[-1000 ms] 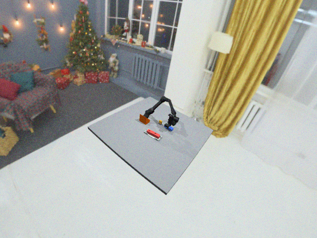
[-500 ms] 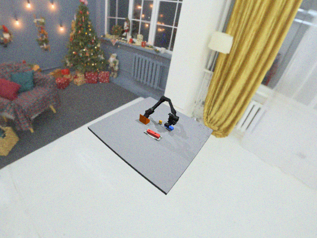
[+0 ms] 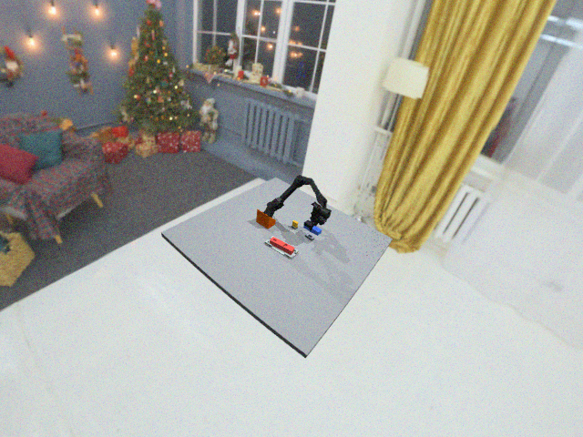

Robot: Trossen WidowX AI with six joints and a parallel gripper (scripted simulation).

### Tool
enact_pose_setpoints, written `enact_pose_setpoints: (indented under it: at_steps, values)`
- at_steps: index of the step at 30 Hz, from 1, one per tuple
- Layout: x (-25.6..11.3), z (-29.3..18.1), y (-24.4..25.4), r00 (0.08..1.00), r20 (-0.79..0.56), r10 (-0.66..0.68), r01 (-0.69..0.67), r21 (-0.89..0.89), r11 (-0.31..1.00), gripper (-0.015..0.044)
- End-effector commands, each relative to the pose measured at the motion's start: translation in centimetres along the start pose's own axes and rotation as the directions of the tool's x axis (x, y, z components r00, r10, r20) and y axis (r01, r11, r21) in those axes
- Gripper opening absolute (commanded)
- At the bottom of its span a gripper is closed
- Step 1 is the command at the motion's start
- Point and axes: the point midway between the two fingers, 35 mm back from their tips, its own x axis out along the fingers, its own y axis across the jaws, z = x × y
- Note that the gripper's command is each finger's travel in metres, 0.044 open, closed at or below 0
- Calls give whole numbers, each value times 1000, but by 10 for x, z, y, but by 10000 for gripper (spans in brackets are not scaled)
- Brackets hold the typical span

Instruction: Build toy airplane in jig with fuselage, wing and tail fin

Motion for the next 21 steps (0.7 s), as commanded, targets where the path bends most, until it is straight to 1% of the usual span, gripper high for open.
enact_pose_setpoints:
  at_steps: [1, 17, 21]
  values:
    - [-12, 0, -1, 1000, -6, -8, 8, -8, 1000, 0]
    - [-61, -6, 3, 999, -34, 8, -9, -11, 1000, 0]
    - [-63, -6, 1, 999, -34, 9, -9, 1, 1000, 0]
